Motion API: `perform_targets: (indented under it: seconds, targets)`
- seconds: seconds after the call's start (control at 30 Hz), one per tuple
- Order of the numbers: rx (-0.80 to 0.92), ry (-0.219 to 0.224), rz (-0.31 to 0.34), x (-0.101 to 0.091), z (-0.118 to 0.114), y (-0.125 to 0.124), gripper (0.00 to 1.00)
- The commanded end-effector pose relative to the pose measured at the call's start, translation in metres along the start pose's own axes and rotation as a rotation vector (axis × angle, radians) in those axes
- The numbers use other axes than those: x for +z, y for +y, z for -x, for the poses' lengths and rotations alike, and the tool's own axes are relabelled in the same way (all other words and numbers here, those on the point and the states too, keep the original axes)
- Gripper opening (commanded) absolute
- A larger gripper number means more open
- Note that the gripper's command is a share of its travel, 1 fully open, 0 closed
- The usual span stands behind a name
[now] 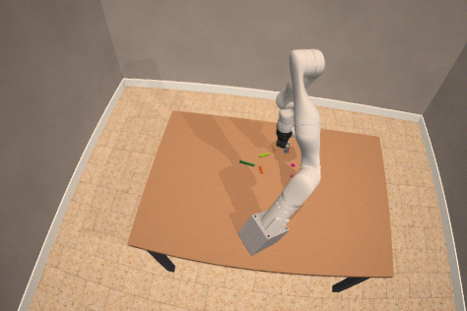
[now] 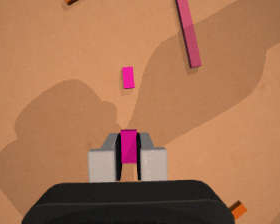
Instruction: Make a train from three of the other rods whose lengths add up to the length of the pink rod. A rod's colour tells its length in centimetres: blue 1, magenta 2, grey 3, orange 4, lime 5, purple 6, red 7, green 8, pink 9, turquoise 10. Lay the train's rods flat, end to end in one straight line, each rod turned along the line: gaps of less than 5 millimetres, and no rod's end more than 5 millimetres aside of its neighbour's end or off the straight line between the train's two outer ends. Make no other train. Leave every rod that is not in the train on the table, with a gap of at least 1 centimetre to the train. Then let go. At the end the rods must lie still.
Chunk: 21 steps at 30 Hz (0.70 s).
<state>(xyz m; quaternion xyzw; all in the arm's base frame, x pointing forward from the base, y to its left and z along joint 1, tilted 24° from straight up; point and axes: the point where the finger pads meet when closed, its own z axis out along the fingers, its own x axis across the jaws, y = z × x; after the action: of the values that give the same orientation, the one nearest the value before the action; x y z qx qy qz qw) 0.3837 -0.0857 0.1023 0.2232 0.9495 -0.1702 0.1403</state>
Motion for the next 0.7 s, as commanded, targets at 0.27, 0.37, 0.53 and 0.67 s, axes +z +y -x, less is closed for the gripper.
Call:
perform_targets:
  seconds: [0.27,0.37,0.53,0.67]
  targets:
    - [-0.071,0.008,0.028,-0.002,-0.002,-0.029,0.24]
    - [-0.076,0.007,0.029,-0.002,-0.002,-0.03,0.24]
    - [-0.076,0.007,0.029,-0.002,-0.002,-0.03,0.24]
    - [-0.076,0.007,0.029,-0.002,-0.002,-0.03,0.24]
